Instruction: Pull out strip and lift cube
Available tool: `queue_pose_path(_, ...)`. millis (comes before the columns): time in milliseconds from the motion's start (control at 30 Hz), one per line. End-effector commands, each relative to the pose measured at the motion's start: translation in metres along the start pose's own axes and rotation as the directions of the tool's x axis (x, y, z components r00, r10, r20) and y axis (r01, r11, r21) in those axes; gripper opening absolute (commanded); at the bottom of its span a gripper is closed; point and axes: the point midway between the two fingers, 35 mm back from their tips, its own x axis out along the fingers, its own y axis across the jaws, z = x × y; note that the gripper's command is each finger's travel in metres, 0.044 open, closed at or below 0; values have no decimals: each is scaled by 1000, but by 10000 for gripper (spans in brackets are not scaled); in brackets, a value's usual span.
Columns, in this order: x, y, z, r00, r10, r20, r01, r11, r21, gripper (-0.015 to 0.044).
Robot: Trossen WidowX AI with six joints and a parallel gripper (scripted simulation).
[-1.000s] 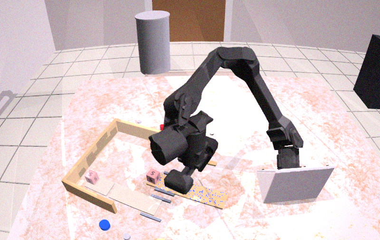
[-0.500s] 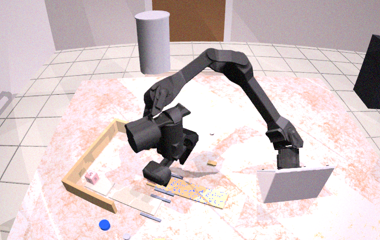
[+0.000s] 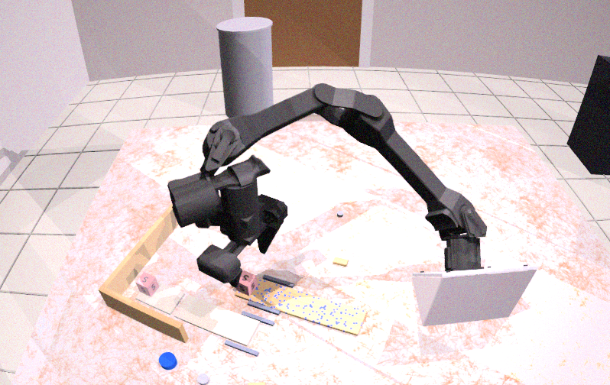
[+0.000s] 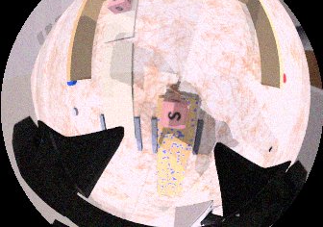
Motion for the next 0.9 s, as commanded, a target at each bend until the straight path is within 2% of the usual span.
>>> queue_pose_path(0,3,0,13,1000,-7,0,7,1000,-5,440)
queue_pose_path(233,11,1,13,1000,-7,0,7,1000,-5,256)
queue_pose_path(867,42,0,13,1000,-8,1,8,1000,-5,250)
